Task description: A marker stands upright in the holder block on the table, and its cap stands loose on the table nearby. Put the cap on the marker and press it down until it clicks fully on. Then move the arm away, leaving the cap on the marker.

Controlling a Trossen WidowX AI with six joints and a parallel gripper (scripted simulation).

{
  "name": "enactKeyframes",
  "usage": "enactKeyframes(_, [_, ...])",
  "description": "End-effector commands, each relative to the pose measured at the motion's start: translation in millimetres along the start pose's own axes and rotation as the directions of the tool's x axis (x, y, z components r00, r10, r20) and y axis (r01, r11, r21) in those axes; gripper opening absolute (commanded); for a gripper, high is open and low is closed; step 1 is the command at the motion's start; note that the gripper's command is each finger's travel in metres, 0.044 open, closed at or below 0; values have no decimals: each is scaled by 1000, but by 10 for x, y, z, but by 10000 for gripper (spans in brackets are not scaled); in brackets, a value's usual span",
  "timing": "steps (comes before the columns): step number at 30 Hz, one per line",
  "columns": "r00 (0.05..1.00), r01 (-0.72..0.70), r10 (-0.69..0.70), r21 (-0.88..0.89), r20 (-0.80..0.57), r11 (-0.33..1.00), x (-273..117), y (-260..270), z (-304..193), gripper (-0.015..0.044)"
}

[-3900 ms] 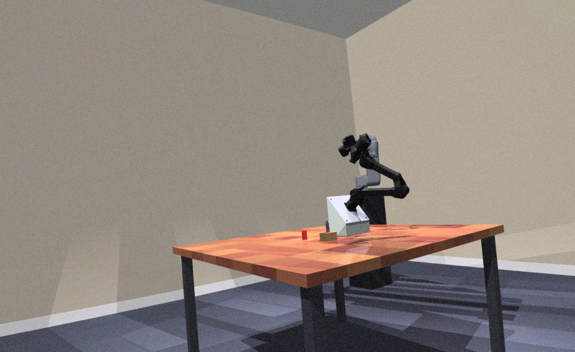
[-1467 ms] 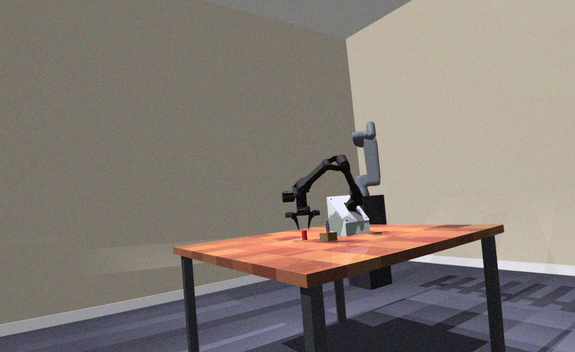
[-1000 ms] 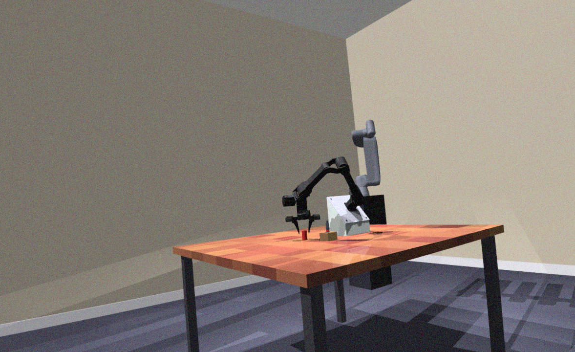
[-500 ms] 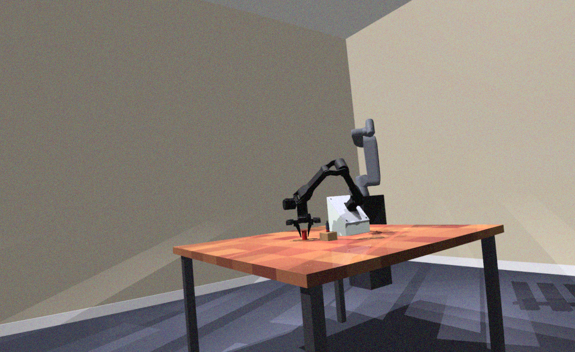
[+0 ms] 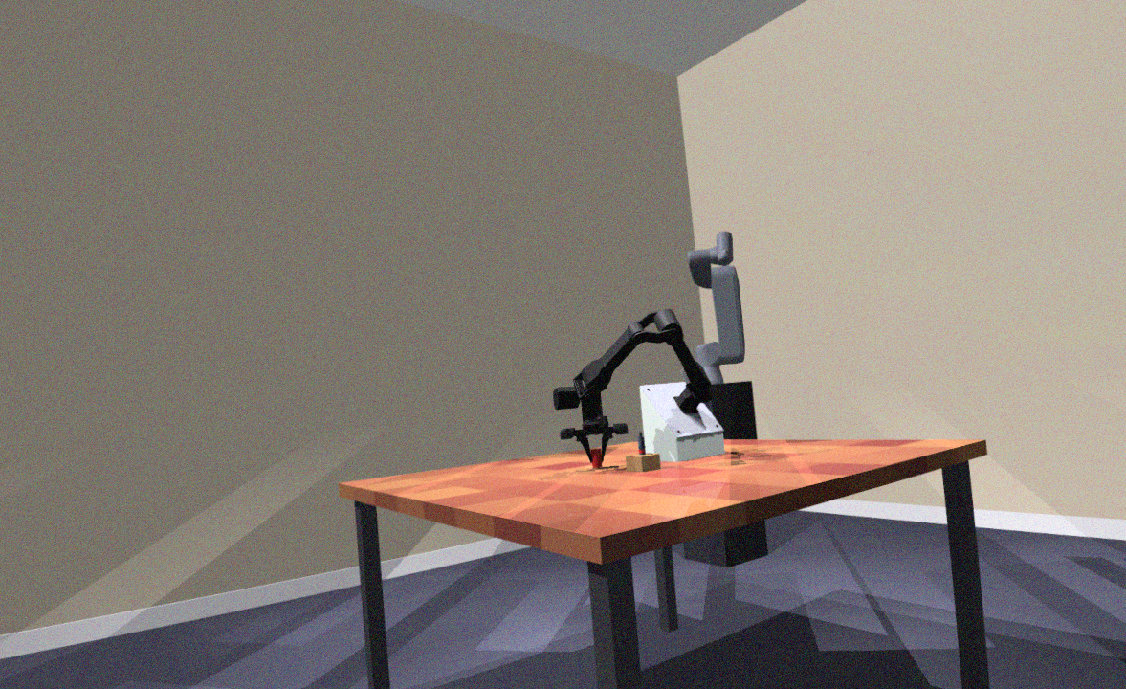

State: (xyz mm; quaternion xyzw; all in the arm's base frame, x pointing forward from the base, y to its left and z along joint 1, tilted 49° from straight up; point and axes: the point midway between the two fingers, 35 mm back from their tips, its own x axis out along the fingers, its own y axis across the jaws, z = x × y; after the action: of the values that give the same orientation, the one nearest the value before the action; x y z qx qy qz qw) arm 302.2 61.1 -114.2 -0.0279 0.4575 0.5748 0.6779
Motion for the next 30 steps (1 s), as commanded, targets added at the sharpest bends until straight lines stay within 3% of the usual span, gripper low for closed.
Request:
enactKeyframes(1, [1000, 11, -11, -9, 0, 1000, -132, -28, 14, 0])
enactKeyframes(14, [1000, 11, -11, -9, 0, 1000, -530, -15, 10, 0])
enactKeyframes(30, [1000, 12, -12, -8, -1, 1000, -703, 199, 291, 0])
